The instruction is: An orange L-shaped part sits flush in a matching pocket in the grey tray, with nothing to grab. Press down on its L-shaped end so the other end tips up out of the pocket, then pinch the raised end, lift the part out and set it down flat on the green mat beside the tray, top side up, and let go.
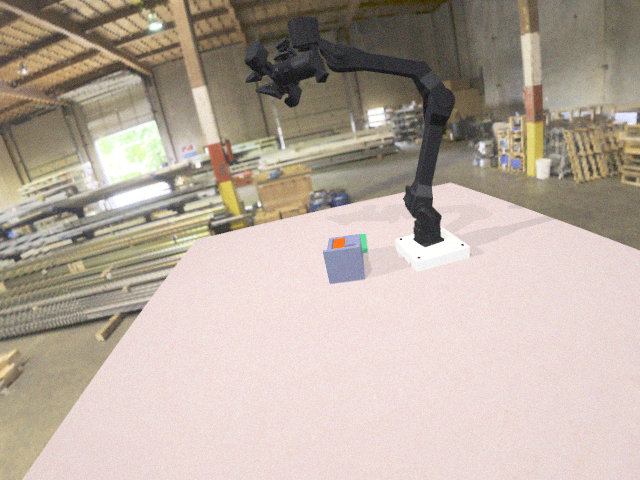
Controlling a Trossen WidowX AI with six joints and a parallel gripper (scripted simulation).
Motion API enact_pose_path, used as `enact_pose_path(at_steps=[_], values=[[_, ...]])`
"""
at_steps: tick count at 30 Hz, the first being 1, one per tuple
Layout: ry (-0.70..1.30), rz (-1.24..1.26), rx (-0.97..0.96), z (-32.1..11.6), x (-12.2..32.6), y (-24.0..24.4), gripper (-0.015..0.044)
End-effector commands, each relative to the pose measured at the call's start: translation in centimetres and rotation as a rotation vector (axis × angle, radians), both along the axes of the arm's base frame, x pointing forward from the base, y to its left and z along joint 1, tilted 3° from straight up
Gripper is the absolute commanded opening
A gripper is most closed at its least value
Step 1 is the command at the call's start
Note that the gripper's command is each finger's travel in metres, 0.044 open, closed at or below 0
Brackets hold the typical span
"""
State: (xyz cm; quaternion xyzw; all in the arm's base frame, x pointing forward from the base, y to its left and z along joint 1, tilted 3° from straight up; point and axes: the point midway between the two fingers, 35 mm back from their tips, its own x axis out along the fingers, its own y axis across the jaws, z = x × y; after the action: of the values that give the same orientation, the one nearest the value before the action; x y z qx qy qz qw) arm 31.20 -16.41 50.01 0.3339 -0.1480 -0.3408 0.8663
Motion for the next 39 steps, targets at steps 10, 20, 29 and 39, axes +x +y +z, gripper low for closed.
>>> enact_pose_path(at_steps=[10, 20, 29, 39], values=[[0.859, 0.468, 0.093, -21.1, 3.6, 8.7, 0.018], [1.49, 0.872, 0.244, -32.8, -4.4, 16.4, 0.018], [1.587, 0.934, 0.279, -33.9, -6.3, 17.4, 0.018], [1.587, 0.934, 0.279, -37.8, -5.8, 17.6, 0.018]])
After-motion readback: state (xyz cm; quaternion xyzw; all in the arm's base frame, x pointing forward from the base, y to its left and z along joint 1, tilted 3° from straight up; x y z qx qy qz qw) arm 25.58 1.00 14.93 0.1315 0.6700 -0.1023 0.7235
